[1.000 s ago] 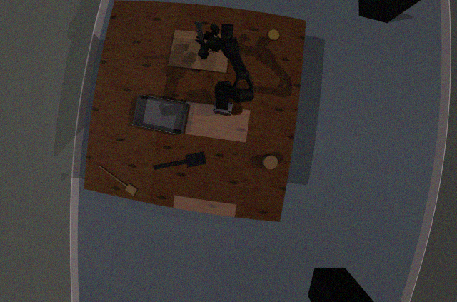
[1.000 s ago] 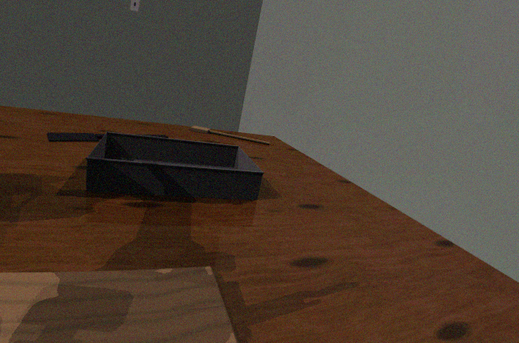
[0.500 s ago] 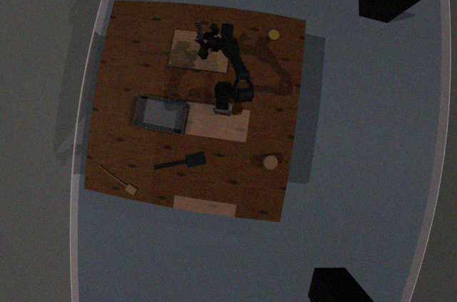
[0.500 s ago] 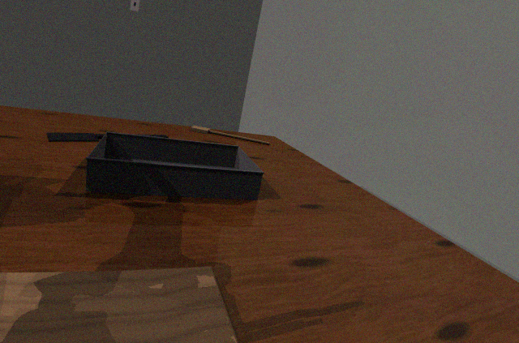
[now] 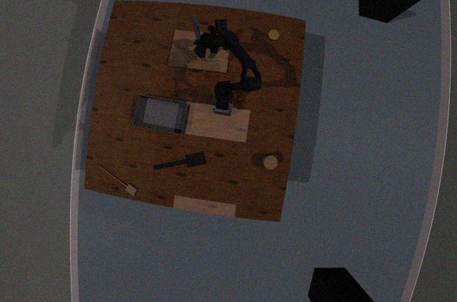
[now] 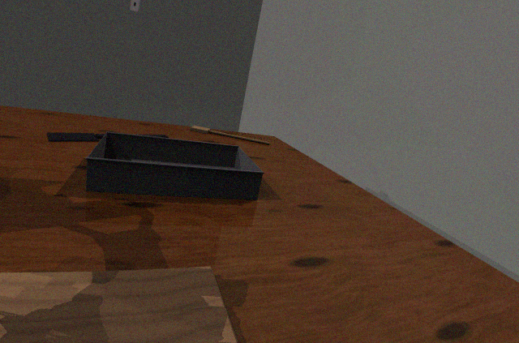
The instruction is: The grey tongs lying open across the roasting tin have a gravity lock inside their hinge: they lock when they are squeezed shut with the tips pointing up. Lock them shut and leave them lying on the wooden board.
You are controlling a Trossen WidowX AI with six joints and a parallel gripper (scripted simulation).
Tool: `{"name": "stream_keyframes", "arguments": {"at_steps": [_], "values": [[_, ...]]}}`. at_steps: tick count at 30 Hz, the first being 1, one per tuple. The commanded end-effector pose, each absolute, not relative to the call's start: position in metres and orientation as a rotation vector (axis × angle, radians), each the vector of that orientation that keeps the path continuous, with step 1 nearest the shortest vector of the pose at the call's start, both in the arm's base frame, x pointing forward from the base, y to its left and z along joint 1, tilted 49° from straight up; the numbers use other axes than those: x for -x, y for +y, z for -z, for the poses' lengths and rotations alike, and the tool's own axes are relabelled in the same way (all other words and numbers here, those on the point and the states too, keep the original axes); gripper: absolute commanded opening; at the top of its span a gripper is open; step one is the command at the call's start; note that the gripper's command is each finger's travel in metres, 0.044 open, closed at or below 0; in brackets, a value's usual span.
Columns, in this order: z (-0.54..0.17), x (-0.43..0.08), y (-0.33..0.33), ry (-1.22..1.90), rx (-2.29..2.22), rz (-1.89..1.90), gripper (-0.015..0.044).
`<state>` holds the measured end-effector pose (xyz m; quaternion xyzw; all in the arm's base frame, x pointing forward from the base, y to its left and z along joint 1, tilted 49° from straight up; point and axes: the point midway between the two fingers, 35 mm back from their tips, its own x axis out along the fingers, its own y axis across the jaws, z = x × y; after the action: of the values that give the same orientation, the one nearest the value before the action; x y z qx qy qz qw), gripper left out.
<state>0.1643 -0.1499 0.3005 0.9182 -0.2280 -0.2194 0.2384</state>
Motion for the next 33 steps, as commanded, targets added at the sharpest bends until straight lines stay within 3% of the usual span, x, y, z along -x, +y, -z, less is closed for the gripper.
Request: {"name": "stream_keyframes", "arguments": {"at_steps": [1, 16, 33], "values": [[-0.298, -0.167, -0.152, -0.655, -2.572, 0.711, -0.015], [-0.278, -0.171, -0.154, -0.788, -2.578, 1.18, -0.015], [-0.281, -0.17, -0.15, -0.952, -2.263, 1.552, -0.015]]}}
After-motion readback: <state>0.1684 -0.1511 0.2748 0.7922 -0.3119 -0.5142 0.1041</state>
